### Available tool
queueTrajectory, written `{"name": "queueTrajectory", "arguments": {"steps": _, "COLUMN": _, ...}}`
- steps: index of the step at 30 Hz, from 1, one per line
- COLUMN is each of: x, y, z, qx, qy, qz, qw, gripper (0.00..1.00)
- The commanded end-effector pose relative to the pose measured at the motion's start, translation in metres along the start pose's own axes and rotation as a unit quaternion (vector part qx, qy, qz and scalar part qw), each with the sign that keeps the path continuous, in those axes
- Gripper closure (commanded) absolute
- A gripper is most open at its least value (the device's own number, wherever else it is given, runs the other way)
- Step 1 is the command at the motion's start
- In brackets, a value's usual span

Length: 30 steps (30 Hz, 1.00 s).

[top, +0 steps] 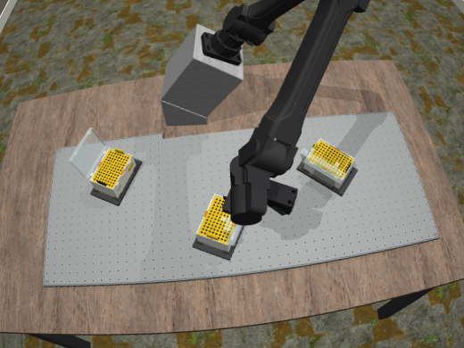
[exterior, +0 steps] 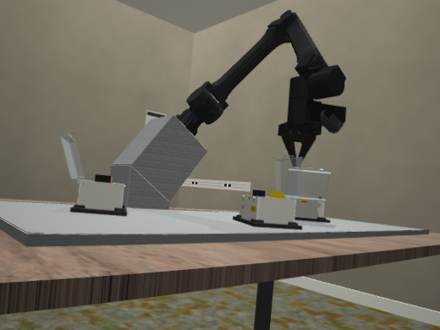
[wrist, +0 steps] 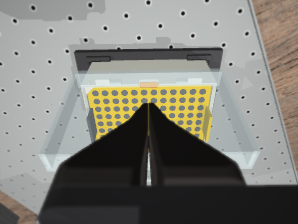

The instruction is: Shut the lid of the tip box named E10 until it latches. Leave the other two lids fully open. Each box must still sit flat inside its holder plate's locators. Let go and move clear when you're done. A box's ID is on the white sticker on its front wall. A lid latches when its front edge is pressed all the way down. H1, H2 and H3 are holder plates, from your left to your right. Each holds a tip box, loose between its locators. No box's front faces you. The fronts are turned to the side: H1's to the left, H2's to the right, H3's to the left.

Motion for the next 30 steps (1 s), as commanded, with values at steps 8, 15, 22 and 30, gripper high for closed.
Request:
{"name": "queueTrajectory", "arguments": {"steps": 8, "x": 0.000, "y": 0.020, "z": -0.001, "qx": -0.002, "qy": 0.004, "qz": -0.002, "qw": 1.000, "gripper": 1.00}}
{"name": "queueTrajectory", "arguments": {"steps": 15, "x": -0.001, "y": 0.029, "z": 0.001, "qx": -0.002, "qy": 0.004, "qz": -0.002, "qw": 1.000, "gripper": 1.00}}
{"name": "queueTrajectory", "arguments": {"steps": 22, "x": -0.003, "y": 0.032, "z": 0.002, "qx": -0.006, "qy": 0.005, "qz": -0.002, "qw": 1.000, "gripper": 1.00}}
{"name": "queueTrajectory", "arguments": {"steps": 30, "x": -0.004, "y": 0.046, "z": 0.004, "qx": -0.002, "qy": 0.004, "qz": -0.001, "qw": 1.000, "gripper": 1.00}}
Point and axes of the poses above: the point where the finger pads meet when closed, its own x axis out along the fingers, its own z axis across the jaws, y = z × x, the point moved 6 cm from there along -x, back along the fingers, and after that the axes turned 11 degrees about -x, right-handed, at the moved point
